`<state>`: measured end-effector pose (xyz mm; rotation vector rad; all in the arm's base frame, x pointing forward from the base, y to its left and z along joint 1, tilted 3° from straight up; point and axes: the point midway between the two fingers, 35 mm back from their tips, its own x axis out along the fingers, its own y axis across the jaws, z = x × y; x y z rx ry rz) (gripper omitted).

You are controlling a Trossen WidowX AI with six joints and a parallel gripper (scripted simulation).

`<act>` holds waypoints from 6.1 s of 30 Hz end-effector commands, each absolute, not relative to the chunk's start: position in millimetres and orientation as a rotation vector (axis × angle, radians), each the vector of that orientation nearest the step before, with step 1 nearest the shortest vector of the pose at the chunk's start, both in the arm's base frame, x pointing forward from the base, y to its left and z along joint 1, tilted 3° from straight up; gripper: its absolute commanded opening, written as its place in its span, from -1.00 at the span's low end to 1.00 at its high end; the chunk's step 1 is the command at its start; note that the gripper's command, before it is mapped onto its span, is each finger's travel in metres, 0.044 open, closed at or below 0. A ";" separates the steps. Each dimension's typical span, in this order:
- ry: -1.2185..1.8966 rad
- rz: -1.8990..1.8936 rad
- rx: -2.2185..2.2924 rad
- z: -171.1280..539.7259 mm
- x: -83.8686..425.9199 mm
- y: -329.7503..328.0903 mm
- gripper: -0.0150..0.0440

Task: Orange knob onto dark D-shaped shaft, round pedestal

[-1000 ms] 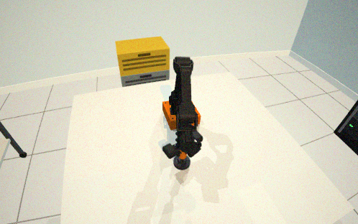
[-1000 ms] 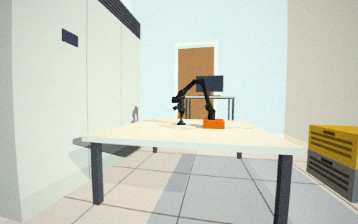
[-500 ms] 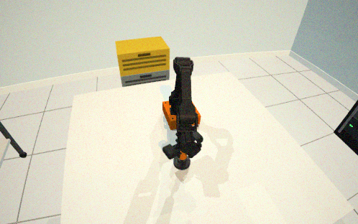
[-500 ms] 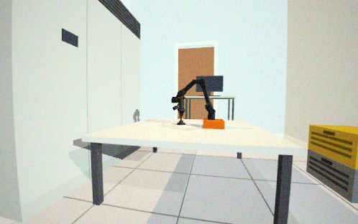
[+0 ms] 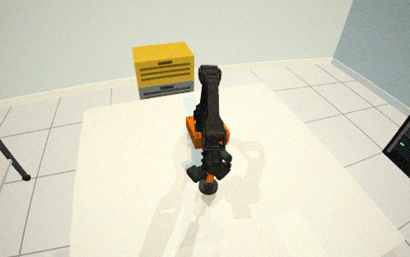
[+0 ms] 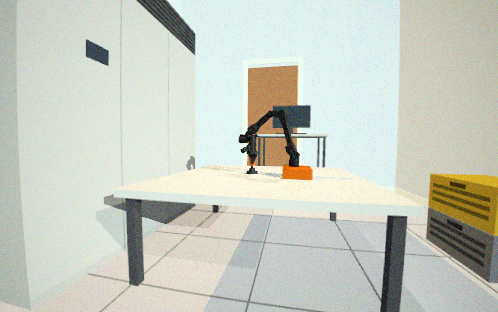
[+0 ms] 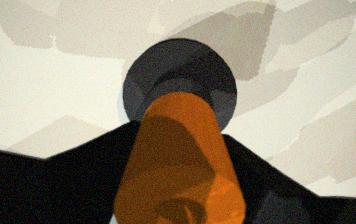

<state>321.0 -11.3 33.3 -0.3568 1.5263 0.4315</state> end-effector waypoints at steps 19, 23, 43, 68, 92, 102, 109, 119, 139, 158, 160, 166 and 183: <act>1.494 0.557 -0.490 32.9 317.9 -11.8 -0.49; 1.494 0.557 -0.490 32.6 319.9 -11.8 -0.49; 1.494 0.557 -0.490 30.2 322.5 -11.6 -0.49; 1.443 0.718 -0.652 33.9 316.1 -11.8 -0.49; 1.442 0.717 -0.652 30.1 323.2 -11.5 -0.49; 1.442 0.717 -0.652 30.3 321.6 -11.6 -0.49; 1.443 0.717 -0.652 34.8 319.8 -11.8 -0.49; 1.378 0.876 -0.813 35.0 316.1 -11.9 -0.49; 1.378 0.876 -0.813 33.9 321.4 -11.9 -0.49; 1.378 0.876 -0.813 30.0 319.0 -11.6 -0.49; 1.378 0.876 -0.813 30.0 318.2 -11.6 -0.49; 1.379 0.876 -0.813 29.5 315.4 -11.6 -0.49; 1.301 1.033 -0.972 35.5 317.5 -11.8 -0.49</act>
